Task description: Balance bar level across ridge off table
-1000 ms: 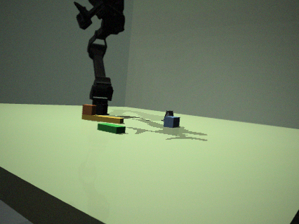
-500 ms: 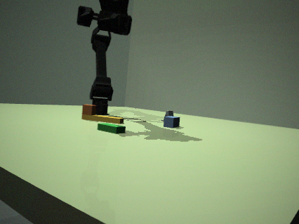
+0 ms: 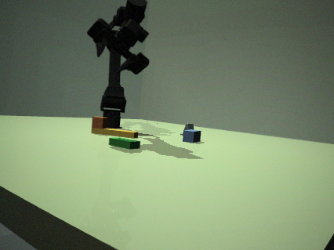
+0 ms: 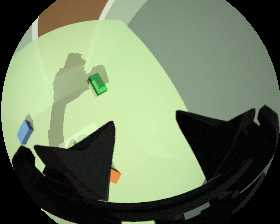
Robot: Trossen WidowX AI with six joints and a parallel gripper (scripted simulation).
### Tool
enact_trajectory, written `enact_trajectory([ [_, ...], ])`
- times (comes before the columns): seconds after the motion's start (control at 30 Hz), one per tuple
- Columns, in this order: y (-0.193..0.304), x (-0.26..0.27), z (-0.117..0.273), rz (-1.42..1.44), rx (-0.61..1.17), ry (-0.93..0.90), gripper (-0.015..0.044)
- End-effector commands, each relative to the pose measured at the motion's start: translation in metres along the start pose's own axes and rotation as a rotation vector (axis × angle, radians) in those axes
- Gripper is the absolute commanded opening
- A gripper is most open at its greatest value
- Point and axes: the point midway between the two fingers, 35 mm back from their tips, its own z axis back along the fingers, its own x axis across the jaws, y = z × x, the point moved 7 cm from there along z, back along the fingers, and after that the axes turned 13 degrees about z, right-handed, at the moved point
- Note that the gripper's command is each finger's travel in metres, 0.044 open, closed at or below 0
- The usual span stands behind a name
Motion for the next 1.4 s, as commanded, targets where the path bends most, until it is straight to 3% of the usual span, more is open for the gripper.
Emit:
enact_trajectory([
  [0.0, 0.002, 0.009, -0.008, 0.161, 0.050, -0.141, 0.0315],
  [0.57, 0.022, 0.049, -0.025, 0.657, 0.124, -0.802, 0.0315],
  [0.83, 0.023, 0.052, -0.027, 0.661, 0.124, -0.809, 0.0315],
  [1.2, 0.047, 0.096, -0.076, 0.661, 0.124, -0.809, 0.0315],
  [1.37, 0.049, 0.099, -0.079, 0.661, 0.124, -0.809, 0.0315],
])
